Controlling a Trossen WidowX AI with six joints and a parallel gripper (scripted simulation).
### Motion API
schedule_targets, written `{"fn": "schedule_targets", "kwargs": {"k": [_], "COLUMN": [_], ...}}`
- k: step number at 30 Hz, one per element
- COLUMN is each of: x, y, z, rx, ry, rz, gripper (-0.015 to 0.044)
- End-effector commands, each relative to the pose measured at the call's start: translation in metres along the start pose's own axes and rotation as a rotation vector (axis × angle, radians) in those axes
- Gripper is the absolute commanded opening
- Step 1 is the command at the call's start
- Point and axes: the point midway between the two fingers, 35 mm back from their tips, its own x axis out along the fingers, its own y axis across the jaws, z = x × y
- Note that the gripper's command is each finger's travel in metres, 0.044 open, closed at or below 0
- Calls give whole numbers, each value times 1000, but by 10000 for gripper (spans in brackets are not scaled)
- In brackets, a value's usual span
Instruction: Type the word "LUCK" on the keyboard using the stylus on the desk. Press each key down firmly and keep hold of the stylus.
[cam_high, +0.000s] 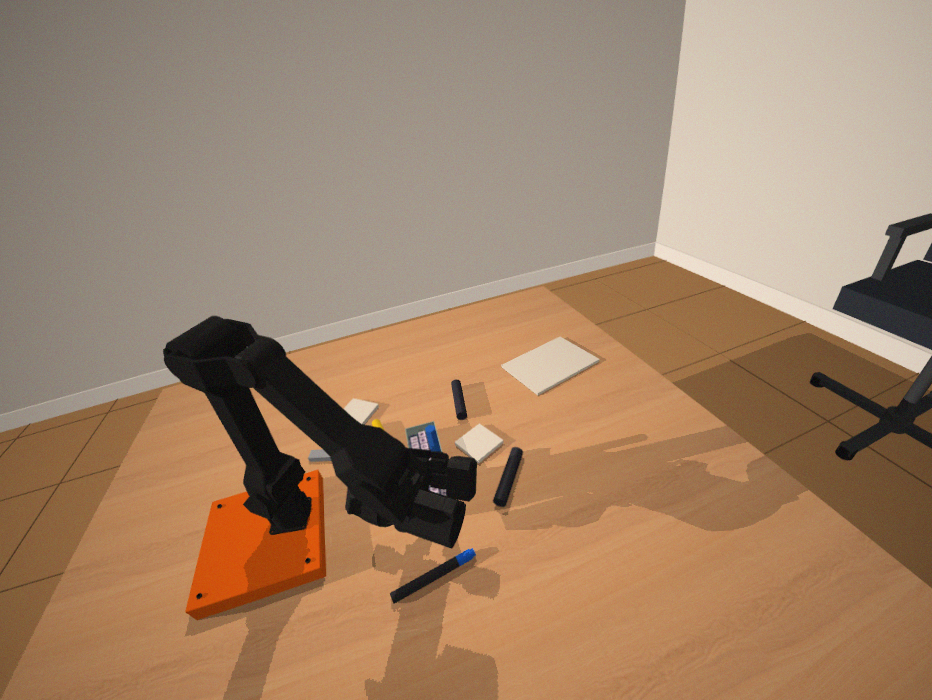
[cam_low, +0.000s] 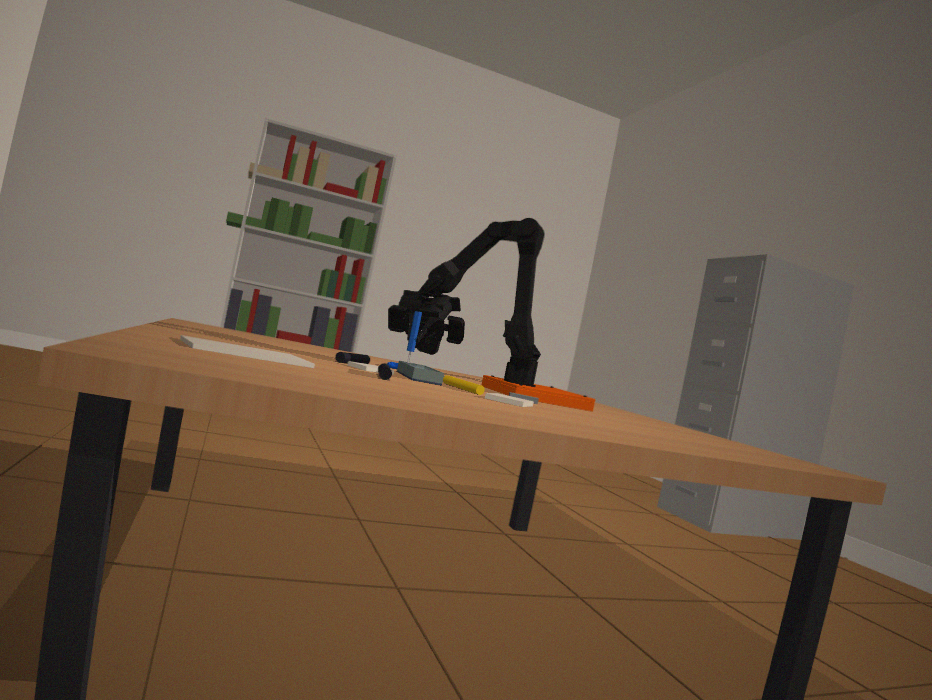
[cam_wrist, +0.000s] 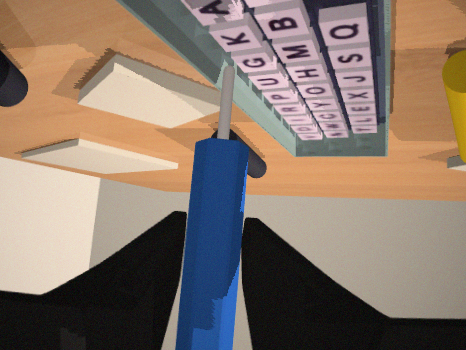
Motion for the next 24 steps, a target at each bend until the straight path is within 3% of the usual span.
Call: {"fn": "schedule_targets", "kwargs": {"k": [1, 24], "x": [2, 7], "y": [0, 0], "z": [2, 12], "rx": [4, 4], "ry": [6, 6], "rz": [2, 2], "gripper": [81, 81]}}
